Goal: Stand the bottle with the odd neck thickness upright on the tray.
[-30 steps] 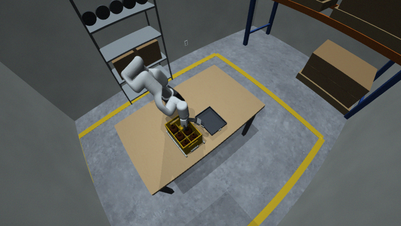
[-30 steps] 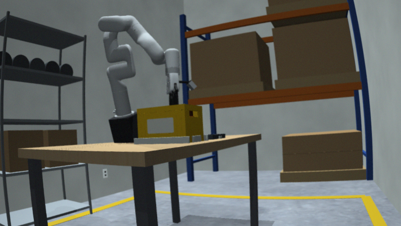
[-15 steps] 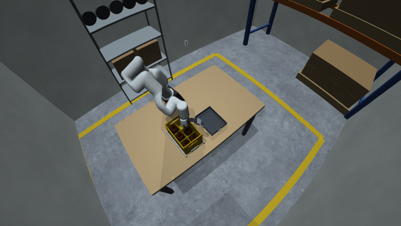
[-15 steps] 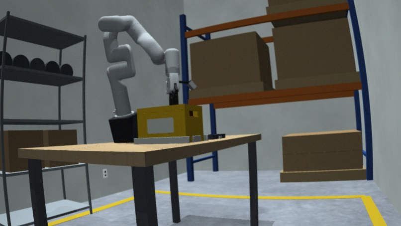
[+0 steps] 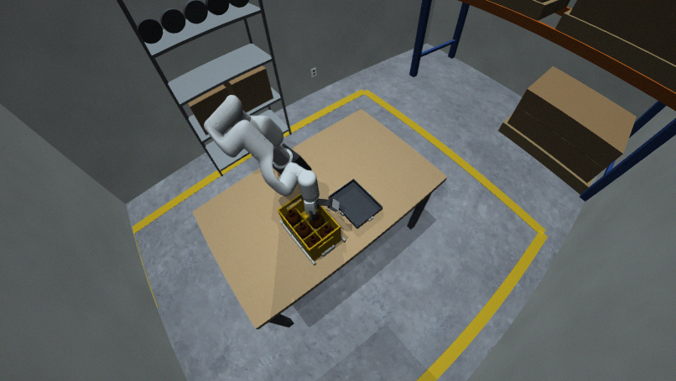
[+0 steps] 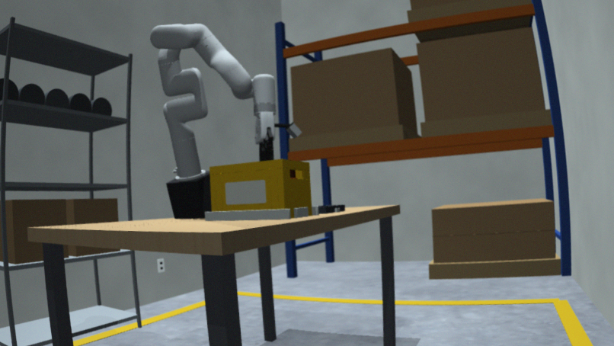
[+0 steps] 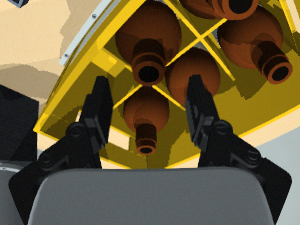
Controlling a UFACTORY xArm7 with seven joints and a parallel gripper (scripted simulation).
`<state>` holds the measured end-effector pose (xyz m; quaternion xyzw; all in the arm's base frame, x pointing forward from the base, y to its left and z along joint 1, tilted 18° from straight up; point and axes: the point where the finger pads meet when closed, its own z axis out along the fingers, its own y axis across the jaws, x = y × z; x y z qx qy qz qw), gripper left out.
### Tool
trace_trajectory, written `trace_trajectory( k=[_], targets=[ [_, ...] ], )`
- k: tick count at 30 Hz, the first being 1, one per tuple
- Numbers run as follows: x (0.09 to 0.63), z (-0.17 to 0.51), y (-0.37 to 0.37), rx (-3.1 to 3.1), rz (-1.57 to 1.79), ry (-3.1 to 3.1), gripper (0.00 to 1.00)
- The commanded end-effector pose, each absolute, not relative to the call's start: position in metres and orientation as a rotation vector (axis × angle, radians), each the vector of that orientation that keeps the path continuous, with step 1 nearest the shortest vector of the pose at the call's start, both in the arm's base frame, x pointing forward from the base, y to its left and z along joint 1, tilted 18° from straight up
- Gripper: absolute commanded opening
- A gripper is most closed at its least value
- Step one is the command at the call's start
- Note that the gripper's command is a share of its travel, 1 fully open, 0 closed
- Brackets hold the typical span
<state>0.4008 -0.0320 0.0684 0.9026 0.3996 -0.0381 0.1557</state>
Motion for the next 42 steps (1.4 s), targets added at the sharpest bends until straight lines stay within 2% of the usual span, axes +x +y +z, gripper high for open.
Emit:
trace_trajectory(
  k=[1, 42],
  targets=[
    [0.402, 0.069, -0.031, 2.583, -0.105, 1.145, 0.65],
    [0.403, 0.052, -0.037, 2.583, -0.105, 1.145, 0.65]
  ],
)
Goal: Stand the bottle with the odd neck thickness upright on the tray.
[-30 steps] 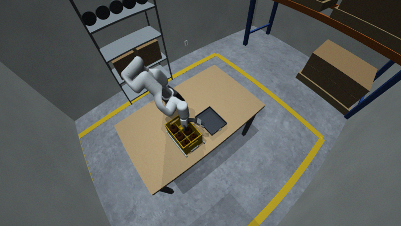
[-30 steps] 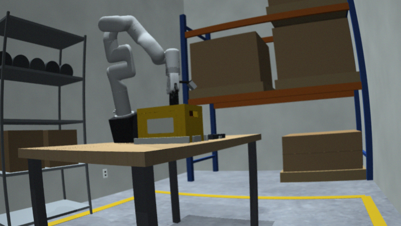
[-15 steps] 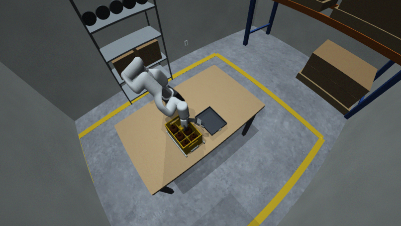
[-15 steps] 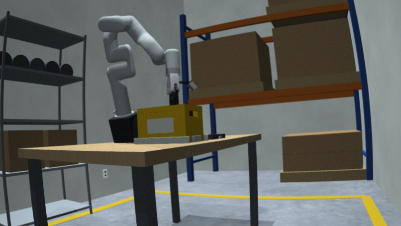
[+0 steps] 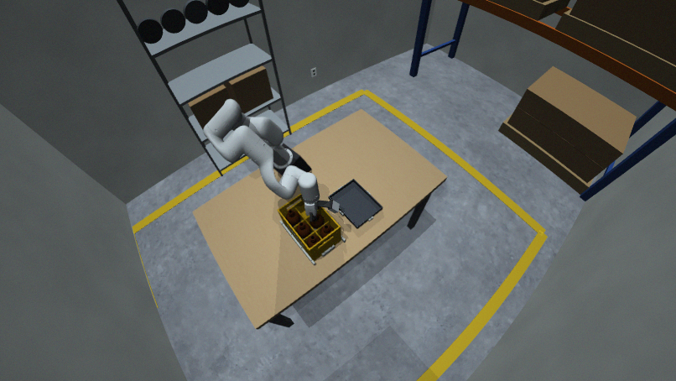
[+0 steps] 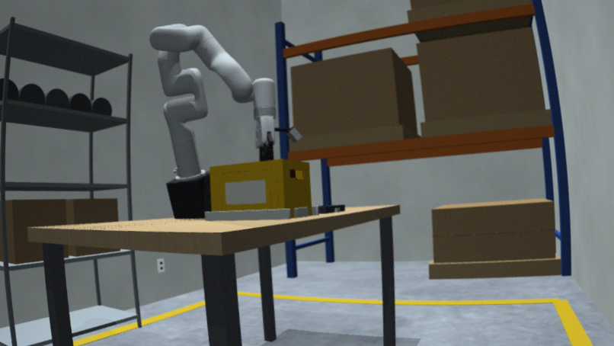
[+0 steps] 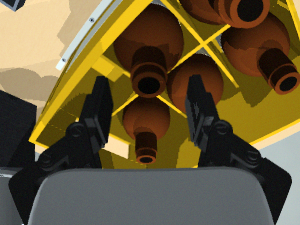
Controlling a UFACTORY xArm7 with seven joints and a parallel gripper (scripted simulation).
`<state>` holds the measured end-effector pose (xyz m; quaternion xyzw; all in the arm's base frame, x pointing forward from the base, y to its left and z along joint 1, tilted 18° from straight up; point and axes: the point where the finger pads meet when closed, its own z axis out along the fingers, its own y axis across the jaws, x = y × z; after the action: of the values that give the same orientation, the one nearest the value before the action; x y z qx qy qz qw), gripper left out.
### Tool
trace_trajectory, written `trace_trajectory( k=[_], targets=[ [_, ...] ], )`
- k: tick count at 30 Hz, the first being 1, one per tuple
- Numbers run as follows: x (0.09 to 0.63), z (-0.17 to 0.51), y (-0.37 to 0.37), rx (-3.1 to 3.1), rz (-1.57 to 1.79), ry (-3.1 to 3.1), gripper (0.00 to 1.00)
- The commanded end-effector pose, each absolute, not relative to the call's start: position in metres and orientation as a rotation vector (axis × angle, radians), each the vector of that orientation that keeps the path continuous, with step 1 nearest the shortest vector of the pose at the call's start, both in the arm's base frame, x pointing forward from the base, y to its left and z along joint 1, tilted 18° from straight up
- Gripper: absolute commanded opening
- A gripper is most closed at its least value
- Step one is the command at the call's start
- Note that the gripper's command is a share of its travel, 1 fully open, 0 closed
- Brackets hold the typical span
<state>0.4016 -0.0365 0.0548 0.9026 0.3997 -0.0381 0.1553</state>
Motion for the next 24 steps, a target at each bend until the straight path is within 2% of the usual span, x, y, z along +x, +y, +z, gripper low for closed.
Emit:
trace_trajectory(
  k=[1, 24],
  targets=[
    [0.403, 0.051, -0.038, 2.583, -0.105, 1.145, 0.65],
    [0.404, 0.032, -0.044, 2.583, -0.105, 1.145, 0.65]
  ],
)
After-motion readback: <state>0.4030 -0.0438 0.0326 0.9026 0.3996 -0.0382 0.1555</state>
